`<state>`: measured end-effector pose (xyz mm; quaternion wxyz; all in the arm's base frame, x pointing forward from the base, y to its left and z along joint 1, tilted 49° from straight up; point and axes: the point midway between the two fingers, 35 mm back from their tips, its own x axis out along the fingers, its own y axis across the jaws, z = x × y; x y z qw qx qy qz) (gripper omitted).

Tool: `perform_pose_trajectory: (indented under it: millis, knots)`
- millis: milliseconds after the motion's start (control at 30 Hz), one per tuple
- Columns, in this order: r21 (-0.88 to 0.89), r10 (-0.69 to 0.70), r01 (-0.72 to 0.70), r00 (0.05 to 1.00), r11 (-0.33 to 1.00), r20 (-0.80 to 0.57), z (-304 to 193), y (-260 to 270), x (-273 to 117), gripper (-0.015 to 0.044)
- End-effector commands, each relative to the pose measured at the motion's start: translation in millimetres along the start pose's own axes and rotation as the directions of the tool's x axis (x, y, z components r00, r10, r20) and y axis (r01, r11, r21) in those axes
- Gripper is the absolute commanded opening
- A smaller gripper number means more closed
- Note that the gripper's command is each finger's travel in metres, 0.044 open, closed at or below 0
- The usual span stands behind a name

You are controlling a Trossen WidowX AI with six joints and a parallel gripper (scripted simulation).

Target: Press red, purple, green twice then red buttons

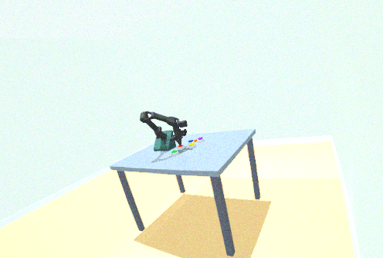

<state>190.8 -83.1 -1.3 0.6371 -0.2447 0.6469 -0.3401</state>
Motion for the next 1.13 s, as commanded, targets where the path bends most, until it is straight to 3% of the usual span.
perform_pose_trajectory:
  millis: [0,200,367,700,900,1100]
  knots:
    - [-0.002,0.001,-0.001,1.0,1.0,-0.001,-0.1,0.4,-6.8,0.002]
    - [-0.009,-0.003,0.003,1.0,1.0,-0.006,-2.1,-0.1,-31.1,0.002]
    - [-0.012,0.015,-0.015,1.0,1.0,-0.001,23.8,33.3,-48.6,0.0151]
    - [-0.012,0.03,-0.03,1.0,0.999,-0.001,55.2,159.2,-88.0,0.04]
    - [-0.004,0.014,-0.014,1.0,1.0,-0.002,42.8,232.6,-96.1,0.04]
    - [-0.004,0.014,-0.014,1.0,1.0,-0.002,42.1,234.8,-96.2,0.04]
